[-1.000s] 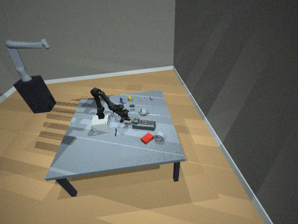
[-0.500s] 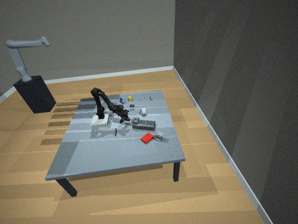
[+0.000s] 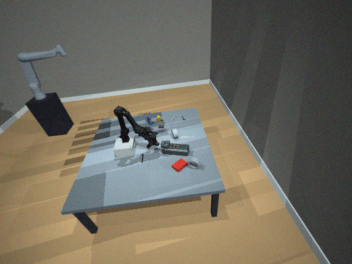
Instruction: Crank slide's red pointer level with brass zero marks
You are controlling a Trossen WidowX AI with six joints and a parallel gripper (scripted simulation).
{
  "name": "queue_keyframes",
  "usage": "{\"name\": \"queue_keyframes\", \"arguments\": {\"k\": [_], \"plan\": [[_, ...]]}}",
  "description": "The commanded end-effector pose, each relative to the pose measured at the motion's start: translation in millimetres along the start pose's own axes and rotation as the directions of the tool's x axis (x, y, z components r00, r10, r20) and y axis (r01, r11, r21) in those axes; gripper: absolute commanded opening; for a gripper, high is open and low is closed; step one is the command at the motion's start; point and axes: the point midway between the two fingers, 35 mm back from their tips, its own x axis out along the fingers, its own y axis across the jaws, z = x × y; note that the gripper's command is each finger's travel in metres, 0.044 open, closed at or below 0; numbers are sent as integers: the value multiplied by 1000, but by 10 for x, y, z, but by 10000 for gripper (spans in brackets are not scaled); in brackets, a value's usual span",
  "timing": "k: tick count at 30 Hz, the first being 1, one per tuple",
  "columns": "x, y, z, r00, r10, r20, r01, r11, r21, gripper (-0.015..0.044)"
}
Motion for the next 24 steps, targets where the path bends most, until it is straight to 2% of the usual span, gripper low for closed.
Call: {"name": "queue_keyframes", "arguments": {"k": [1,24], "plan": [[40,-77,-41,1000,-16,-5,16,1000,5,0],[248,-117,-259,1000,-16,-6,16,1000,5,0]]}}
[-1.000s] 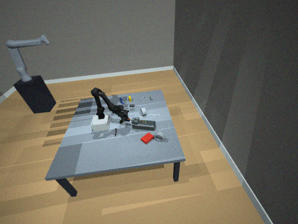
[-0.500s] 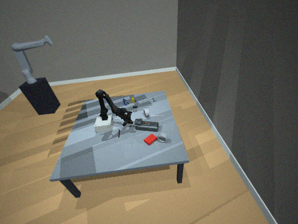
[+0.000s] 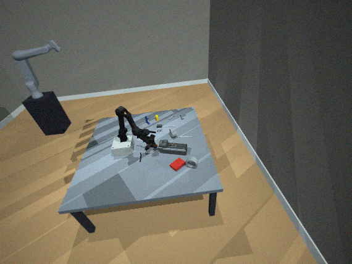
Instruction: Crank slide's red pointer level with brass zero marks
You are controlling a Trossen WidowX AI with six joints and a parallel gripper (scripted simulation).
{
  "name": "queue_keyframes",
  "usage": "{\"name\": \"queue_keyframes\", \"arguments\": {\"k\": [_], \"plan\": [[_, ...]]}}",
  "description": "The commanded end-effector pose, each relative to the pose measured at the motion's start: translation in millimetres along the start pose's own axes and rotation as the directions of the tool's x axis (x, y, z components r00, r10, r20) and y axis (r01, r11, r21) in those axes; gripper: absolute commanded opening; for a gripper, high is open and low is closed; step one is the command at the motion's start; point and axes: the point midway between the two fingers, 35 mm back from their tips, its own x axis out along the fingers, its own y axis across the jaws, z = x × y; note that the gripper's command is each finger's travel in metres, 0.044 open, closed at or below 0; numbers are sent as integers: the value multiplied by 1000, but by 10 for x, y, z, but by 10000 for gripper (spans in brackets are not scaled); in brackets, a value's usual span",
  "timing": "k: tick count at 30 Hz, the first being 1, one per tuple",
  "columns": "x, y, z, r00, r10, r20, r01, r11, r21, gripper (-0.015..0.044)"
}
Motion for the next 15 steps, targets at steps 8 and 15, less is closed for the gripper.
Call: {"name": "queue_keyframes", "arguments": {"k": [8,15], "plan": [[127,65,-128,1000,-4,-5,4,1000,0,0],[172,143,-173,1000,-3,-6,3,1000,1,0]]}}
